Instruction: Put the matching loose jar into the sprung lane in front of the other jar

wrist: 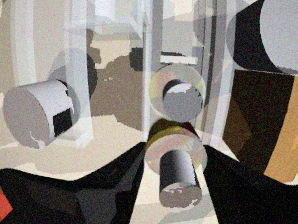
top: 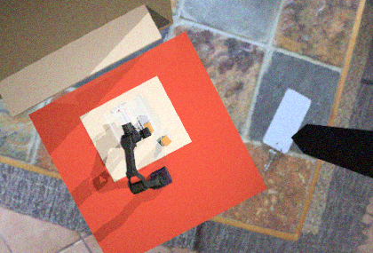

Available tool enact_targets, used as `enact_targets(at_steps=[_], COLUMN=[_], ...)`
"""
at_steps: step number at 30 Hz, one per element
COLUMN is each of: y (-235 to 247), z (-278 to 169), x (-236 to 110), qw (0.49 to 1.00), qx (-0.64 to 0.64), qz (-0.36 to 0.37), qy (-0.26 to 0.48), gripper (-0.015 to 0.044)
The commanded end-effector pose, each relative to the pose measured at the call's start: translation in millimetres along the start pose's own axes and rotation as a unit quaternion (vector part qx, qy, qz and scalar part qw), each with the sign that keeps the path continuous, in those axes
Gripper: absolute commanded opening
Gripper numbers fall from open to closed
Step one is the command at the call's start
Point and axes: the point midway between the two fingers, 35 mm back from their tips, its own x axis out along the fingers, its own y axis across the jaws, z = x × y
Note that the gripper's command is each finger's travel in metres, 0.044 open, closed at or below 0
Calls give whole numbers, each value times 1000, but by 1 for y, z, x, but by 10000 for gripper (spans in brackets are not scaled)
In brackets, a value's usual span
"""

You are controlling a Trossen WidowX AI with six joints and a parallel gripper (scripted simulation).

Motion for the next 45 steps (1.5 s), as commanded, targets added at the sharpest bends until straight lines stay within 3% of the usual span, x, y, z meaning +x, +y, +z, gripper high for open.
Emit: enact_targets(at_steps=[1, 45], y=[0, 0], z=[9, 11], x=[-2, 5], qw=[1000, 1000], qx=[0, 0], qz=[0, 0], qy=[-15, -16], gripper=[0, 0])
